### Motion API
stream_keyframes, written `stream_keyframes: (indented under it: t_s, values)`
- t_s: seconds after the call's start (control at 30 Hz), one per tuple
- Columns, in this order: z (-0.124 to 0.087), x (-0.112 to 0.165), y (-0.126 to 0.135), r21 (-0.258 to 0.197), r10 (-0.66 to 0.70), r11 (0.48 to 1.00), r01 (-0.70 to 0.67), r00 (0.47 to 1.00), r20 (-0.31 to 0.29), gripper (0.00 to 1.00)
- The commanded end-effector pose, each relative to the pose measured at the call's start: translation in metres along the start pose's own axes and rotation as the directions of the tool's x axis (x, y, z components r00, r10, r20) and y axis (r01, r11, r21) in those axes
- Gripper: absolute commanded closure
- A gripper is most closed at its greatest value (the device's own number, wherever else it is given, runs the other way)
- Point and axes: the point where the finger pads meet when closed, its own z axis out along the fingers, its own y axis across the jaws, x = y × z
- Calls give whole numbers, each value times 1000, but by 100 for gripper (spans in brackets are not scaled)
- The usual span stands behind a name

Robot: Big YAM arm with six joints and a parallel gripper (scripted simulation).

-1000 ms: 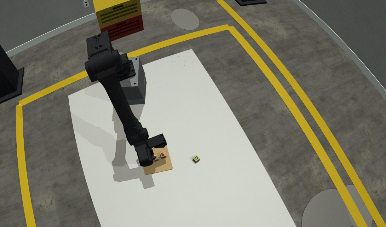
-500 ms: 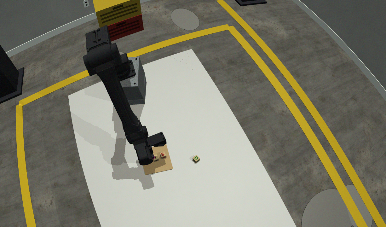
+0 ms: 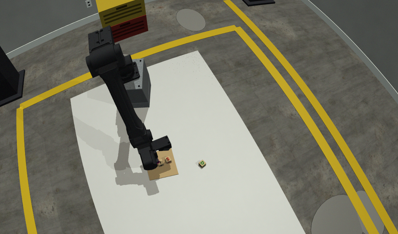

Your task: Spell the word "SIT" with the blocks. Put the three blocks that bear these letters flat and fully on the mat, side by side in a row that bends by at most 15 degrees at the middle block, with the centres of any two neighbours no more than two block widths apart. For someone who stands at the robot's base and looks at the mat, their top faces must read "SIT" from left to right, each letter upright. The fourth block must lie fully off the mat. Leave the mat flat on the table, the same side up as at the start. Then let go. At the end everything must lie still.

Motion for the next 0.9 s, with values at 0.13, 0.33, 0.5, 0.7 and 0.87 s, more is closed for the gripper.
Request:
stream_keyframes:
  t_s: [0.13, 0.33, 0.5, 0.7, 0.87]
  values:
    - [-13, -5, -4, 12, -1, 1000, 1, 1000, 1, 55]
    - [-26, -5, -4, 12, -1, 1000, 1, 1000, 1, 55]
    - [-40, -5, -2, 10, -1, 1000, 1, 1000, 1, 55]
    - [-49, -5, -5, 15, 0, 1000, 0, 1000, 1, 55]
    - [-54, -5, -4, 12, 0, 1000, 0, 1000, 1, 55]
